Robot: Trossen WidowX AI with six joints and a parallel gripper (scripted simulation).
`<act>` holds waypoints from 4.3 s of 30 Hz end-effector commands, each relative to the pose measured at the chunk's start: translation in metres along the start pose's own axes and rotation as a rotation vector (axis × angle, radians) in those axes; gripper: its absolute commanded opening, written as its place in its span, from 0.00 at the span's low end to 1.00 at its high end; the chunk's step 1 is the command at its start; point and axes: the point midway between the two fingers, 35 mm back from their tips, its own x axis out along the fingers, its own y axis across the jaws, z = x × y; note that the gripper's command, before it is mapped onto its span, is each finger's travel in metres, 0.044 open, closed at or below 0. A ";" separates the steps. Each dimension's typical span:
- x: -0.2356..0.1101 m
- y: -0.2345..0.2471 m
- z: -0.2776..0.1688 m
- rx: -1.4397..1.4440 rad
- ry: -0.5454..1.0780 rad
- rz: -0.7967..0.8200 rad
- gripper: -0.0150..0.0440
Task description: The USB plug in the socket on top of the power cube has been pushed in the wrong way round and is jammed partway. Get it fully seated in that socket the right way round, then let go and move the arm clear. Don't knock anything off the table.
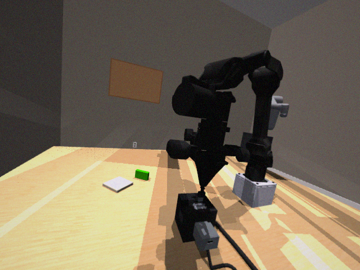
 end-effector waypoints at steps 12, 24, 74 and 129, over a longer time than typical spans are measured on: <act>0.003 -0.001 0.000 -0.009 -0.001 -0.002 0.25; 0.004 -0.001 0.001 -0.014 -0.001 -0.002 0.25; 0.010 -0.002 0.001 -0.023 -0.001 -0.003 0.25; 0.017 -0.002 0.001 -0.023 -0.001 -0.003 0.25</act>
